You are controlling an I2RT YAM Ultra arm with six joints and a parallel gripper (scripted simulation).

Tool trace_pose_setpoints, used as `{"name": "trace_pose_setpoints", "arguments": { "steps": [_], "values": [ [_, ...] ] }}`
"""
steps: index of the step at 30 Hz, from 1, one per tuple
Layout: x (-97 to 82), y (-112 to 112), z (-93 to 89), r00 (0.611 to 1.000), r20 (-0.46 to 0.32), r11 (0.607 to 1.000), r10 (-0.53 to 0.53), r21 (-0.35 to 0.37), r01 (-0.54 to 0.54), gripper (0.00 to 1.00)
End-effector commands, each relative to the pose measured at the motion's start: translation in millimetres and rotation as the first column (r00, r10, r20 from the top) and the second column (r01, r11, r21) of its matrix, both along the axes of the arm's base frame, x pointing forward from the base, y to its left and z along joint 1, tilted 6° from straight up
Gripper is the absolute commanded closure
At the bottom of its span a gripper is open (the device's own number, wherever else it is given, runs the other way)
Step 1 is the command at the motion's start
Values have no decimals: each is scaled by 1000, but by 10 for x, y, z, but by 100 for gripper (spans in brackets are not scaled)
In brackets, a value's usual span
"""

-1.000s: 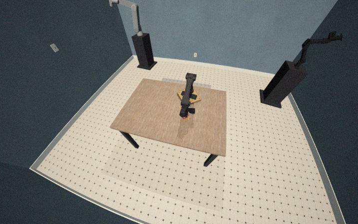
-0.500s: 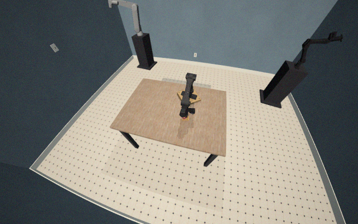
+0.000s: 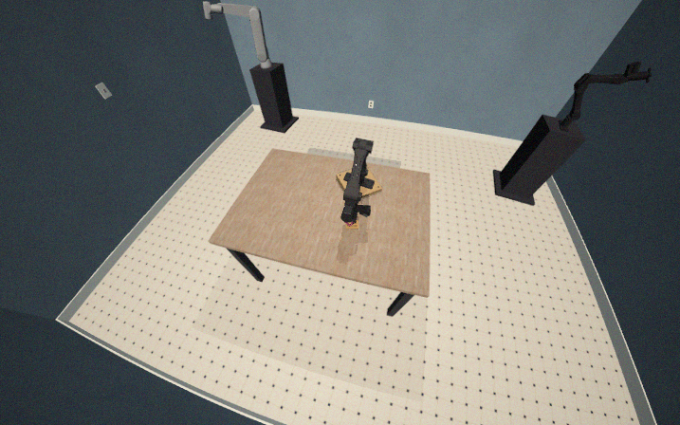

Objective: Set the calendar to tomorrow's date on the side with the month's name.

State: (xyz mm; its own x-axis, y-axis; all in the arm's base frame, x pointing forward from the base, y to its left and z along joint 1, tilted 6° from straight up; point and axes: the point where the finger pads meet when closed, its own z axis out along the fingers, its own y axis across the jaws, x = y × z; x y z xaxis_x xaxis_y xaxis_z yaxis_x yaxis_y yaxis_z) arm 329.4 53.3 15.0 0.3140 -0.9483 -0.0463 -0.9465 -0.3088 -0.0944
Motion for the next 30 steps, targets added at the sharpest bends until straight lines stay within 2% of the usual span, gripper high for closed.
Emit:
{"name": "trace_pose_setpoints", "arguments": {
  "steps": [1,22,23,24,30],
  "values": [
    [-20,23,-48,1000,-15,1000,1,3,-1,74],
    [-71,20,-96,1000,-29,1000,2,2,-1,74],
    [47,35,-3,1000,1,1000,2,5,-2,74],
    [69,38,3,1000,9,1000,2,6,-2,74],
    [62,37,2,1000,6,1000,2,6,-2,74]
  ]
}}
